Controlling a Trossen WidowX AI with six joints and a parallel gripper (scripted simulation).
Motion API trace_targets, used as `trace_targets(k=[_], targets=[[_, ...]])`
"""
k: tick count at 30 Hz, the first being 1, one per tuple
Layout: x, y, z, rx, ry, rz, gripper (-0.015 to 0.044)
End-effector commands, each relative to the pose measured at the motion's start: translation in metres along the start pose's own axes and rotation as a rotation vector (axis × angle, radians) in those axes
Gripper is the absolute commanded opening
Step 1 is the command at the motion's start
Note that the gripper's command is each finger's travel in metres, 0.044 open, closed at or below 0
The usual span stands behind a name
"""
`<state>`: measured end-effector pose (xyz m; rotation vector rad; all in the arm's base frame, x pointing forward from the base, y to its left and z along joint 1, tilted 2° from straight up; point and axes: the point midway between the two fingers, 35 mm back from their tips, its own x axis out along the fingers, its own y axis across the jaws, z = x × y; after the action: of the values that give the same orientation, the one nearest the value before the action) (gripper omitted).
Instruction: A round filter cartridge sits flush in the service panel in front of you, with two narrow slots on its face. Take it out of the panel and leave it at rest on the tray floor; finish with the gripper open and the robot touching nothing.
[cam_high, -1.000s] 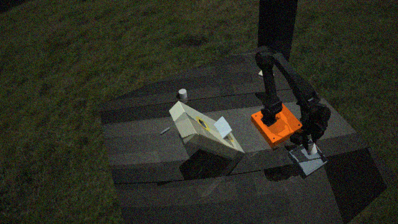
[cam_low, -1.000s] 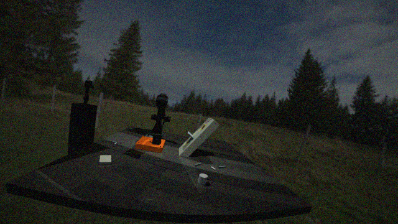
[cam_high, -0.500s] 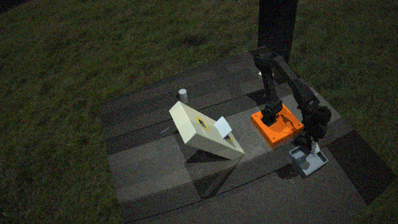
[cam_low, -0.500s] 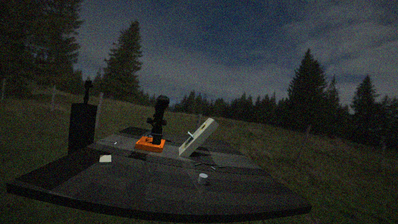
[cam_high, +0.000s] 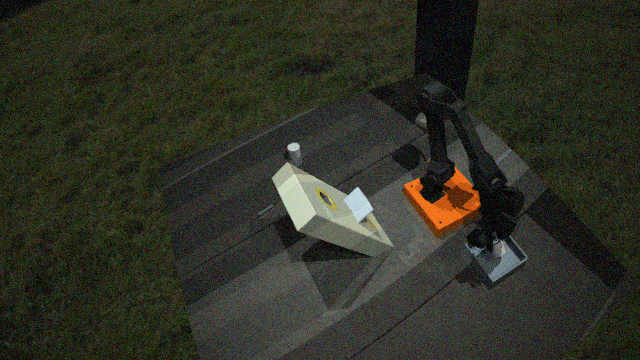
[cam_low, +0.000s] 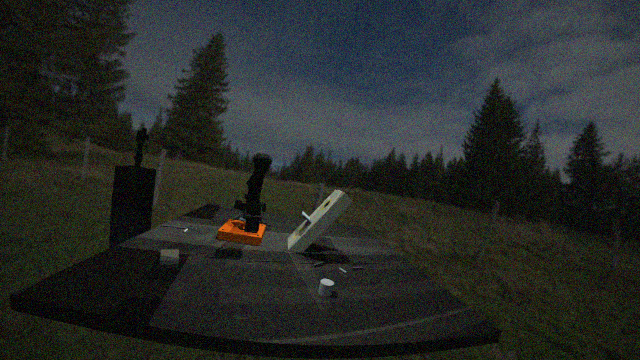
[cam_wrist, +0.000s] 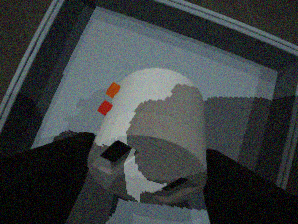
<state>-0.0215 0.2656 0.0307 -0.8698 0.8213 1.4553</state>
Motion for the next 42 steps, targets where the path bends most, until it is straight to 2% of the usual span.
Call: trace_targets(k=[1,16,20,24,26,29,42], targets=[[-0.001,0.000,0.002,0.000,-0.004,0.000,0.0053],[-0.001,0.000,0.002,0.000,-0.004,0.000,0.0440],[-0.008,0.000,0.007,0.000,-0.004,0.000,0.0440],[-0.054,0.000,0.032,0.000,-0.003,0.000,0.0440],[-0.063,0.000,0.036,0.000,-0.003,0.000,0.0440],[-0.052,0.000,0.034,0.002,-0.016,-0.001,0.0440],[-0.052,0.000,0.034,0.002,-0.016,-0.001,0.0440]])
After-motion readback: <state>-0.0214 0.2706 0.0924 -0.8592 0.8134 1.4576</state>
